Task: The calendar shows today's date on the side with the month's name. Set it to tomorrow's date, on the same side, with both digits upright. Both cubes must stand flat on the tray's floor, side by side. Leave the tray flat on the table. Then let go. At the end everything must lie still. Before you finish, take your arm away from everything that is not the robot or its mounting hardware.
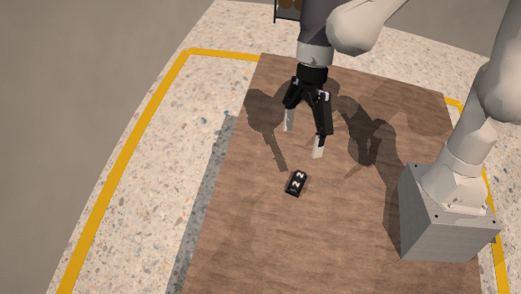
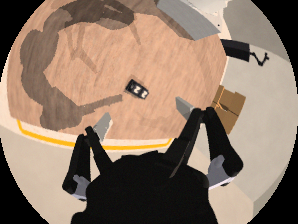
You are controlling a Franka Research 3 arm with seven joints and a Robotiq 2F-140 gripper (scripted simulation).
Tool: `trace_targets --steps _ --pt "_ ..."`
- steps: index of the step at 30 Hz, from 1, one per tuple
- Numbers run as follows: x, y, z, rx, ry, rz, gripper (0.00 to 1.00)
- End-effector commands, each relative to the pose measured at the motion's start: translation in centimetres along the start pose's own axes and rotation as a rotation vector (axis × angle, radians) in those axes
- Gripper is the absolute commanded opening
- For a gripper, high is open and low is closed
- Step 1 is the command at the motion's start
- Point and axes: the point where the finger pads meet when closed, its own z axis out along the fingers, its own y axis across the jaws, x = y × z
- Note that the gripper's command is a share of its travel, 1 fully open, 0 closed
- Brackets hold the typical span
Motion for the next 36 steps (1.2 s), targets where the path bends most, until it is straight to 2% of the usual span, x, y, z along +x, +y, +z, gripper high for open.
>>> trace_targets --steps 1,13,14,30,31,36 --pt "0.2 0.4 0.3 0.012 0.031 -0.027 1.00" --pt "0.2 0.4 0.3 0.012 0.031 -0.027 1.00" --pt "0.4 1.2 0.7 0.048 0.092 -0.132 1.00" --pt "0.4 1.2 0.7 0.048 0.092 -0.132 1.00" --pt "0.6 1.8 1.0 0.083 0.146 -0.231 1.00" --pt "0.6 1.8 1.0 0.083 0.146 -0.231 1.00"
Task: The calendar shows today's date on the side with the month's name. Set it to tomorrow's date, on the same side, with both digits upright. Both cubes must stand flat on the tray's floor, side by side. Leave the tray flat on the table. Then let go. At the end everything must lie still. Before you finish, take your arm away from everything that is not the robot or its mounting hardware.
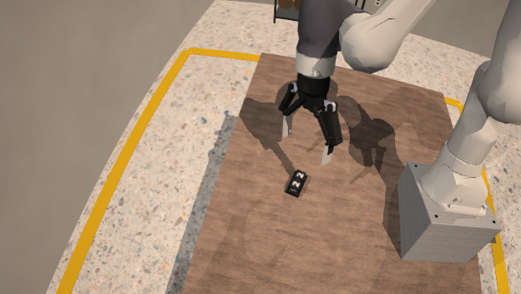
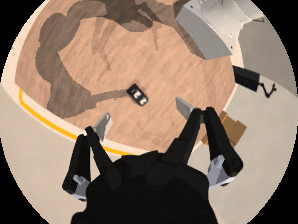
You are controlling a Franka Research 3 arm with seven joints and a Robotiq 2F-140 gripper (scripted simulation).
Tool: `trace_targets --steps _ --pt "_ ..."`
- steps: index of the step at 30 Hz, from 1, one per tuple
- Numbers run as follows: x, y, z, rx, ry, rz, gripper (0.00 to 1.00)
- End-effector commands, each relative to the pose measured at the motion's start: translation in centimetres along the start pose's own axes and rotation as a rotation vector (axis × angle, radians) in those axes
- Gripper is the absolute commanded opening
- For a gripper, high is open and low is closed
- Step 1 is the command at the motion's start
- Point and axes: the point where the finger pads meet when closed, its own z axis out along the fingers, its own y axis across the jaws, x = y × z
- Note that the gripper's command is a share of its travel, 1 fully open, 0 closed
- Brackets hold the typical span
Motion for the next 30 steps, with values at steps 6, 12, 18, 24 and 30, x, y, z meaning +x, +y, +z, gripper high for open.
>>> trace_targets --steps 6,12,18,24,30 --pt "0.2 0.1 0.1 0.006 0.016 -0.005 1.00" --pt "-0.1 1.2 0.5 0.097 0.129 -0.226 1.00" --pt "-0.7 1.7 0.6 0.190 0.221 -0.428 1.00" --pt "-1.0 1.8 0.5 0.213 0.240 -0.475 1.00" --pt "-1.0 1.8 0.5 0.213 0.240 -0.475 1.00"
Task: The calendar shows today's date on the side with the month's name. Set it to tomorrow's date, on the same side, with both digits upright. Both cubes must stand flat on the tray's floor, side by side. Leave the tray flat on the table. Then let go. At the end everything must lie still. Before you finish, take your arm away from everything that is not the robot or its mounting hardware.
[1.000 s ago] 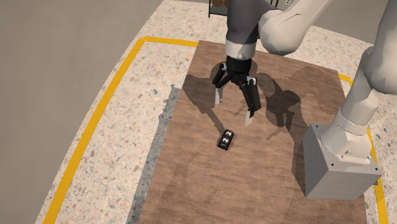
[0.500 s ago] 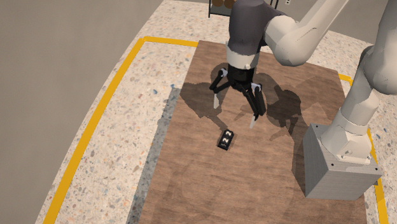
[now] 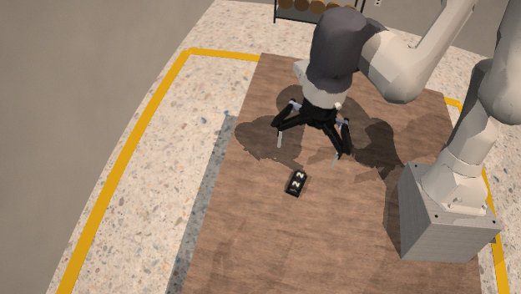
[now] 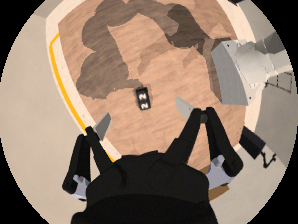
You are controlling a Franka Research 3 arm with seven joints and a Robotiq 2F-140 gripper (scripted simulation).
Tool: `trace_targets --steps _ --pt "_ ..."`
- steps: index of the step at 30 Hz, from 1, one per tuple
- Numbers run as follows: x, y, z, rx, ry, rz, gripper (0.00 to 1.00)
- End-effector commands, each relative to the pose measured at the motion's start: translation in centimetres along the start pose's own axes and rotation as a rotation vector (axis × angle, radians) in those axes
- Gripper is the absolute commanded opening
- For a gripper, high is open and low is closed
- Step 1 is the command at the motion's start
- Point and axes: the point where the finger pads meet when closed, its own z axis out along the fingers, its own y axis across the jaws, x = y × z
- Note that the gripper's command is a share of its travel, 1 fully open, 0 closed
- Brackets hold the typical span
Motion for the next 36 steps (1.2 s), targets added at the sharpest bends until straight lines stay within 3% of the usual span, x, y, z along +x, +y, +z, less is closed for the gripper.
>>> trace_targets --steps 1,26,36 --pt "0.1 0.1 0.1 0.002 0.010 0.019 1.00" --pt "0.1 0.0 0.1 0.003 0.007 0.019 1.00" --pt "0.1 0.1 3.5 0.001 0.013 0.021 1.00"
